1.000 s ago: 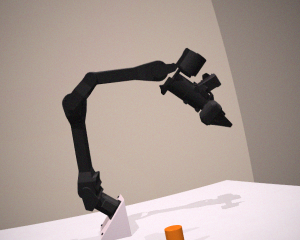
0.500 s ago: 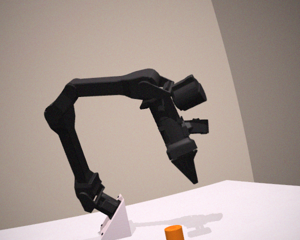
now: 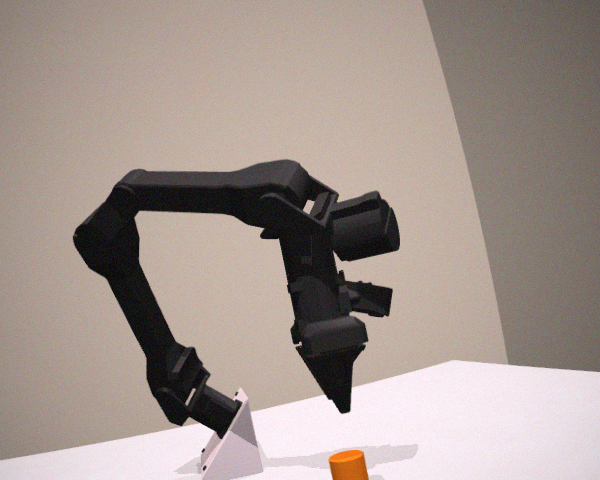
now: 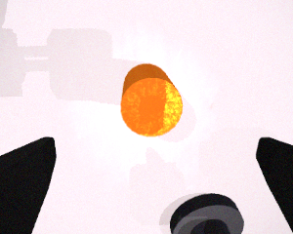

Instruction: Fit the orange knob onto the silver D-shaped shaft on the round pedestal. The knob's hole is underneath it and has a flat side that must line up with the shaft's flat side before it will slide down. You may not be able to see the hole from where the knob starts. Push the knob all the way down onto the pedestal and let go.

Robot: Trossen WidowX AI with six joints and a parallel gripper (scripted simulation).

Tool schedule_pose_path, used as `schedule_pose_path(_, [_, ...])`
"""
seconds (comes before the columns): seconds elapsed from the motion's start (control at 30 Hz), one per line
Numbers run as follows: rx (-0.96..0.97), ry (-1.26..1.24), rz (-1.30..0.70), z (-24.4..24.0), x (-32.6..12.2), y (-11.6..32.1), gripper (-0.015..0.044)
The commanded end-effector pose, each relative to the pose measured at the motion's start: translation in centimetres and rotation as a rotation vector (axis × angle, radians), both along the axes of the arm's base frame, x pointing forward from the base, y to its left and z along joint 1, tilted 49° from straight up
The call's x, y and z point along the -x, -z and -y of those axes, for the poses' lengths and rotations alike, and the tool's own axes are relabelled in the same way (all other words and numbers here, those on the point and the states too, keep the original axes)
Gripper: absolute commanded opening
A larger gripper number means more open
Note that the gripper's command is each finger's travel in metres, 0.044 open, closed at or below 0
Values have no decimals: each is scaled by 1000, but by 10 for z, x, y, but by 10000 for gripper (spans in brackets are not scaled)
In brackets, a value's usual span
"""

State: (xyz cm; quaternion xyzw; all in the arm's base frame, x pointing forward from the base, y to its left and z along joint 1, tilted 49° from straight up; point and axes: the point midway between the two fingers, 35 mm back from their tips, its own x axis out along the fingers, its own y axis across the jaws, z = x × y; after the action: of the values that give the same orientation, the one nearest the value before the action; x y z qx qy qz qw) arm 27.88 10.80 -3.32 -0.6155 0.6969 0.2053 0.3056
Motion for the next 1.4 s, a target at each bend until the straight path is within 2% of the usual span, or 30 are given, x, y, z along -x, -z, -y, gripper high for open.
schedule_pose_path(0.0, [6,-1,-3,22,2,15,440])
schedule_pose_path(1.37, [7,-2,-2,69,3,58,440])
